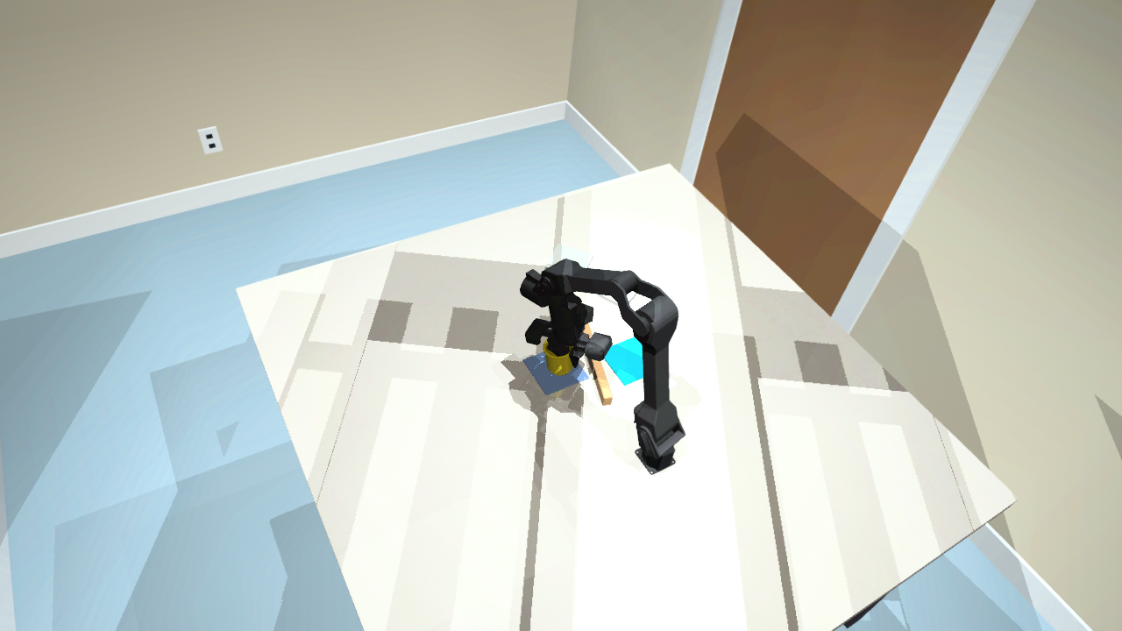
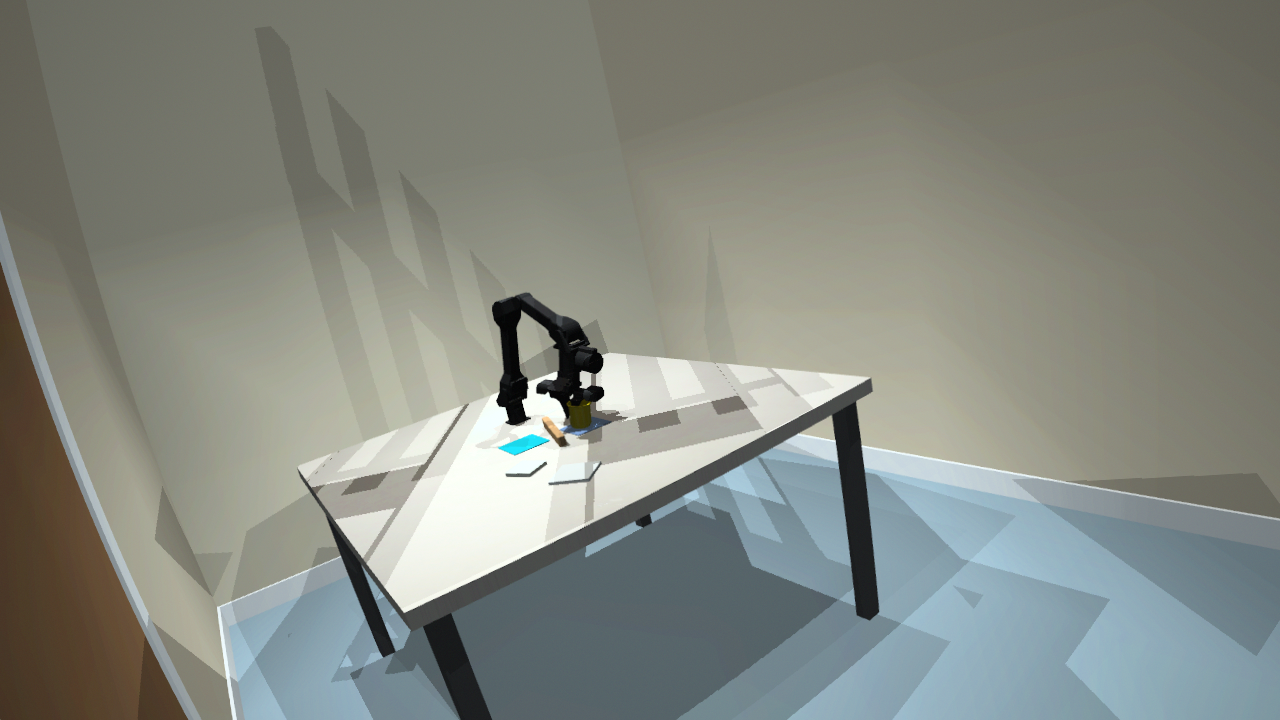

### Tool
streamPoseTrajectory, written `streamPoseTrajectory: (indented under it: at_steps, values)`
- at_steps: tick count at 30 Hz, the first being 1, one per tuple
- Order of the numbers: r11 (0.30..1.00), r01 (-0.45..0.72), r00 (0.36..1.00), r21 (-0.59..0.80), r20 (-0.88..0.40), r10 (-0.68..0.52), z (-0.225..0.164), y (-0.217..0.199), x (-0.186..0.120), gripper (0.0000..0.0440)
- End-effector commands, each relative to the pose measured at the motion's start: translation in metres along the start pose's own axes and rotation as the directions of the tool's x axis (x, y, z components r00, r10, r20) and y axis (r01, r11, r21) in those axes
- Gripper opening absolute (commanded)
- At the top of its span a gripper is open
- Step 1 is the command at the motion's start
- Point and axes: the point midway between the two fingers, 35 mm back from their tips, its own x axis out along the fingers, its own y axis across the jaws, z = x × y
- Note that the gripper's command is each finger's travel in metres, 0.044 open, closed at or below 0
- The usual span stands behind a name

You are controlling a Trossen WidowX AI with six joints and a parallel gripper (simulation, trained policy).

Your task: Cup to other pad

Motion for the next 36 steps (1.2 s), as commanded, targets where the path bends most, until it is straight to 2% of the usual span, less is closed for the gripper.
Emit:
streamPoseTrajectory:
  at_steps: [1,14,23,36]
  values:
    - [1.0,0.03,1.0,-0.011,-0.005,-0.03,0.0,-0.009,0.007,0.0]
    - [0.999,-0.004,1.0,0.037,-0.009,0.004,0.003,-0.025,-0.013,0.0001]
    - [0.993,-0.048,0.999,0.107,-0.008,0.049,0.009,-0.042,-0.035,0.0016]
    - [0.966,-0.125,0.992,0.224,0.021,0.123,0.033,-0.058,-0.052,0.0001]
